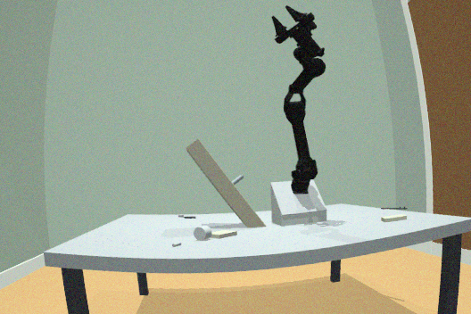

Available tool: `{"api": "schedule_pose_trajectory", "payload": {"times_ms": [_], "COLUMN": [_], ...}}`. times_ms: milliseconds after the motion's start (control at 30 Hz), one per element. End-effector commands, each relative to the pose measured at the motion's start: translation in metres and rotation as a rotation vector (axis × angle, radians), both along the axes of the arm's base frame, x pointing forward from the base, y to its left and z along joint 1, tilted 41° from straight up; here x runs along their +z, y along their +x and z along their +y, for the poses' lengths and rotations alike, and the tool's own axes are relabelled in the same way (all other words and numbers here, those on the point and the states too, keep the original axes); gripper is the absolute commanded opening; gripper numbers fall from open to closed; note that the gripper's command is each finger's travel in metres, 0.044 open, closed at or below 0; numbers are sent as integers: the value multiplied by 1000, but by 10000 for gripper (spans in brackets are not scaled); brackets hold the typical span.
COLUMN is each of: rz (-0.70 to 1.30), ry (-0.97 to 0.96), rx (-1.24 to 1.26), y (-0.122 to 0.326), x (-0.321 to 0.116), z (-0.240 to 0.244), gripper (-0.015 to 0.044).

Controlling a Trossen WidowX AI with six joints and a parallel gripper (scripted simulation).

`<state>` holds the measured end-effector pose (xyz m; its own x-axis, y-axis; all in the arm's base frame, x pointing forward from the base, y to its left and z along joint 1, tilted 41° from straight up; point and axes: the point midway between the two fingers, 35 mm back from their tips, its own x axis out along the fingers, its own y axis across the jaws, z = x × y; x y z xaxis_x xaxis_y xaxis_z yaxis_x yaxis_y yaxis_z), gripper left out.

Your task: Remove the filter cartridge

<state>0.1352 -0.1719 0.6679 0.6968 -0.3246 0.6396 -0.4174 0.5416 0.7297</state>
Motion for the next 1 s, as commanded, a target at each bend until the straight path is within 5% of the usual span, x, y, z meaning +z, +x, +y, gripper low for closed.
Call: {"api": "schedule_pose_trajectory", "payload": {"times_ms": [0, 333, 633, 967], "rz": [0, -117, -221, -262], "ry": [-6, -442, -936, -1541], "rx": [-3, -438, -899, -1247], "y": [-1, -65, -77, 3], "x": [0, 36, 38, -17], "z": [1, 77, 197, 308], "gripper": [374, 111, 111, 111]}}
